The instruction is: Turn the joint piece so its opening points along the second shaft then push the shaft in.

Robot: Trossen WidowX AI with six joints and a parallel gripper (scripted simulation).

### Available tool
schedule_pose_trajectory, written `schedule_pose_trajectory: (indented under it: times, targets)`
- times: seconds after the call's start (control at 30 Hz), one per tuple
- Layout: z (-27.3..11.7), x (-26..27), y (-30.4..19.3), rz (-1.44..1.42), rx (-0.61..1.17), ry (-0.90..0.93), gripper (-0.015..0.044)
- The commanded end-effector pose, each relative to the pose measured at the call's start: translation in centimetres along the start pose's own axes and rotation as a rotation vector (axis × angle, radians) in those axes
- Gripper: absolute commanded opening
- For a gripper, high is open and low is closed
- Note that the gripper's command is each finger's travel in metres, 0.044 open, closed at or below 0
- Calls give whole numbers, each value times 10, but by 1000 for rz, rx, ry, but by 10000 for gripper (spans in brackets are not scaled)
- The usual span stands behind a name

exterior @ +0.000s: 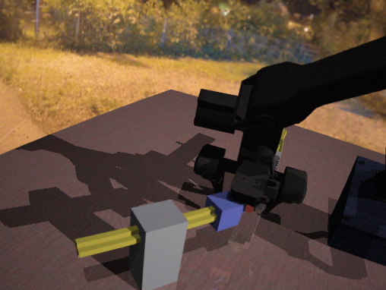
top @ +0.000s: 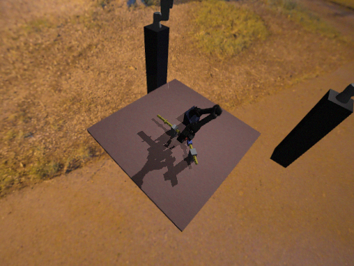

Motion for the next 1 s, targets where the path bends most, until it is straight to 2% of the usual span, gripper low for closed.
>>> schedule_pose_trajectory:
  times: [0.0,0.2,0.43,0.67,0.97]
  targets:
    - [0,0,0,1,0,0,440]
    - [0,0,-2,0,-17,11,440]
    - [-6,0,-18,-6,-217,75,440]
    - [-16,-3,-33,3,-438,57,440]
    - [-18,-3,-34,6,-458,40,440]
Point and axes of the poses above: the point midway between the two fingers, 35 mm back from their tips, its own z axis out along the fingers, its own x axis across the jaws, y = z × x, the point moved 6 cm from there along -z, back along the fingers, and after that the axes turned 6 degrees about z, right-handed, at the moved point
